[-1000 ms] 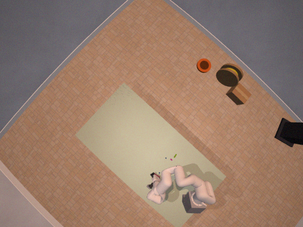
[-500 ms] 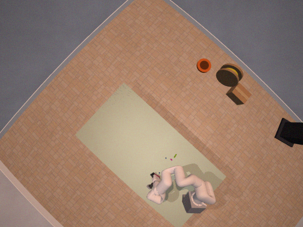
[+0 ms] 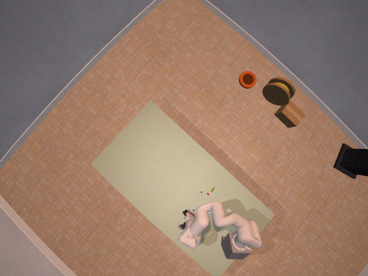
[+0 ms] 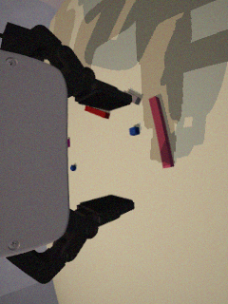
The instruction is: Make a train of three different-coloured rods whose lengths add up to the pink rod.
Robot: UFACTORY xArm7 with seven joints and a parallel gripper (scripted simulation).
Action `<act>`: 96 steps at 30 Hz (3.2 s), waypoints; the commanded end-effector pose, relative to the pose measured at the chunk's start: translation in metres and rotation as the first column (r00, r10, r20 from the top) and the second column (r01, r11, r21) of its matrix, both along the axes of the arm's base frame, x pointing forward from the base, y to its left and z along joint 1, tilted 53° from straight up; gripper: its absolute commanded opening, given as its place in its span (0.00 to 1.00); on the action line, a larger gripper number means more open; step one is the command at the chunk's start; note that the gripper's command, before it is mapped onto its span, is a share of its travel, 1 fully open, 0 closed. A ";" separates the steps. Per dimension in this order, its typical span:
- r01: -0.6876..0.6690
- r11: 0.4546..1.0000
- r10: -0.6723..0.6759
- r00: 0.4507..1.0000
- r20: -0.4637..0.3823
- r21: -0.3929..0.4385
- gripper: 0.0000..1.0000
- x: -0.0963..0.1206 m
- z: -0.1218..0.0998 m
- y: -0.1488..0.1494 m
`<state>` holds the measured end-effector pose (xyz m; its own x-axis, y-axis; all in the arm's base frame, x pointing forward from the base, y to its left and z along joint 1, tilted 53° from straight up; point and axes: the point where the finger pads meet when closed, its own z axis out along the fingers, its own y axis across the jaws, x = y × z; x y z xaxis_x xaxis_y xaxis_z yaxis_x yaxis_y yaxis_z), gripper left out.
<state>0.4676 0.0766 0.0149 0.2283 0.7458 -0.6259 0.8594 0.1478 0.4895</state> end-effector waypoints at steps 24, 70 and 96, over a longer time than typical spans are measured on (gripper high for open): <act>-0.003 1.000 0.003 1.000 0.001 0.002 1.00 0.000 0.000 0.002; -0.518 0.830 0.345 0.768 -0.539 -0.206 1.00 -0.053 0.029 -0.063; -0.518 0.830 0.345 0.768 -0.539 -0.206 1.00 -0.053 0.029 -0.063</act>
<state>0.4143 0.0120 0.0432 -0.4464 0.4238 -0.7881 0.7695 0.6314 -0.0963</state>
